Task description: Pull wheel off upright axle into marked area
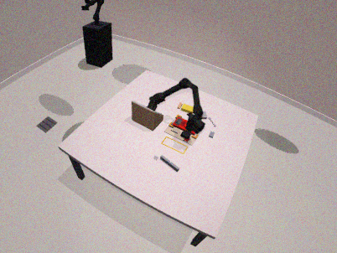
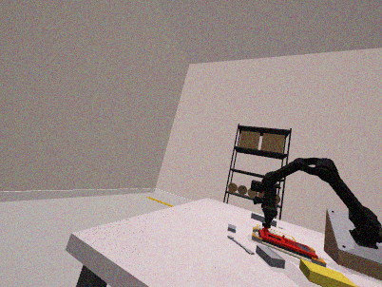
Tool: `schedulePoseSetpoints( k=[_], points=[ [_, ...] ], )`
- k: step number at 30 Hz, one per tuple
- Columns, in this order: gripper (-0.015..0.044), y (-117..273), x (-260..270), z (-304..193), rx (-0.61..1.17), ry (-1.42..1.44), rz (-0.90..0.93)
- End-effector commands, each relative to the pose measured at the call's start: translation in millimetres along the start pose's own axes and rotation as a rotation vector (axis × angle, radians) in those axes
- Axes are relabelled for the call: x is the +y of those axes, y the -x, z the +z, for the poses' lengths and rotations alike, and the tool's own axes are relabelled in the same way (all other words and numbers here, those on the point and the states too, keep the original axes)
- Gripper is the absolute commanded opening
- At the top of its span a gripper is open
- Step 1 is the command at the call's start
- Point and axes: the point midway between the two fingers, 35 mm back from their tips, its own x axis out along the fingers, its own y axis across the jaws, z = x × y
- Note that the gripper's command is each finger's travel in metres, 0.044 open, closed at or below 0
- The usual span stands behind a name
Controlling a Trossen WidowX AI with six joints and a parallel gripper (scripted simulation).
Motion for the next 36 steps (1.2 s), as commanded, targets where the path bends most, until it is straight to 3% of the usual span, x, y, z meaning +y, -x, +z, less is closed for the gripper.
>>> schedulePoseSetpoints(
  k=[1,36],
  points=[
    [0.0,6,-1,0,-0.005,0.0,-0.002],
    [0.0,17,-1,0,-0.009,-0.003,-0.002]
  ],
)
